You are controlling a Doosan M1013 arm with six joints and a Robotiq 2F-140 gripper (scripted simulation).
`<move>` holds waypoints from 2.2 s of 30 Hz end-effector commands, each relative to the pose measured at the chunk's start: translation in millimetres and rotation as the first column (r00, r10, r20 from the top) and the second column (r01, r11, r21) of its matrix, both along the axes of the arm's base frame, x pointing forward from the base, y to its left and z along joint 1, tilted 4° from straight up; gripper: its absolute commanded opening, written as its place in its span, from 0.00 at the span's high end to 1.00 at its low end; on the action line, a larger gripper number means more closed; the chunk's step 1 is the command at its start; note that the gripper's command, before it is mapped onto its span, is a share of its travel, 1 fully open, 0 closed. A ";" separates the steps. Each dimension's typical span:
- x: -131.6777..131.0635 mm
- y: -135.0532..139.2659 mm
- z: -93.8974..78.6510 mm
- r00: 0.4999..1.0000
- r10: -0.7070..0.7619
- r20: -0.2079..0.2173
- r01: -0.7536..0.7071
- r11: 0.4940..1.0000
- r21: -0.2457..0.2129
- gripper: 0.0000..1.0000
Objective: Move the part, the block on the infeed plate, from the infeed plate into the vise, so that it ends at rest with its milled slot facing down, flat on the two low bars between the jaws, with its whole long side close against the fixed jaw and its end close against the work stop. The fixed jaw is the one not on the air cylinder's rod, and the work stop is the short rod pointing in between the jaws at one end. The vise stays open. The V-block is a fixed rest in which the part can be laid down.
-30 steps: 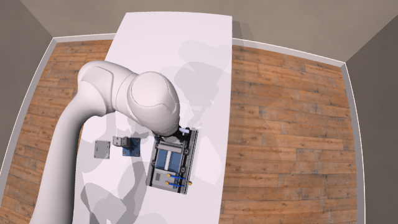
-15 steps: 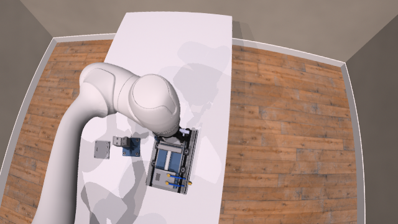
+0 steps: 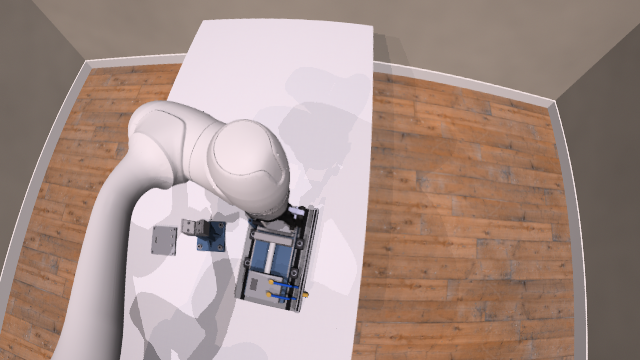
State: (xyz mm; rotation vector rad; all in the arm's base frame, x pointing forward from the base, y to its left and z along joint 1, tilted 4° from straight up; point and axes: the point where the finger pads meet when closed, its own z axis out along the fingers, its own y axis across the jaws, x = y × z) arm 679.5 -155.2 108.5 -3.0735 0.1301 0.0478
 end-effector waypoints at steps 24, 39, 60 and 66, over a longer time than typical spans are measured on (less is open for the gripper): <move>0.0 0.0 0.1 1.000 0.000 0.000 0.000 1.000 0.000 1.00; 0.0 0.1 -0.7 1.000 0.000 0.000 0.000 1.000 0.000 1.00; -0.3 0.8 -11.1 1.000 0.000 0.000 0.000 1.000 0.000 1.00; -0.4 1.1 -15.5 1.000 0.000 0.000 0.000 1.000 0.000 1.00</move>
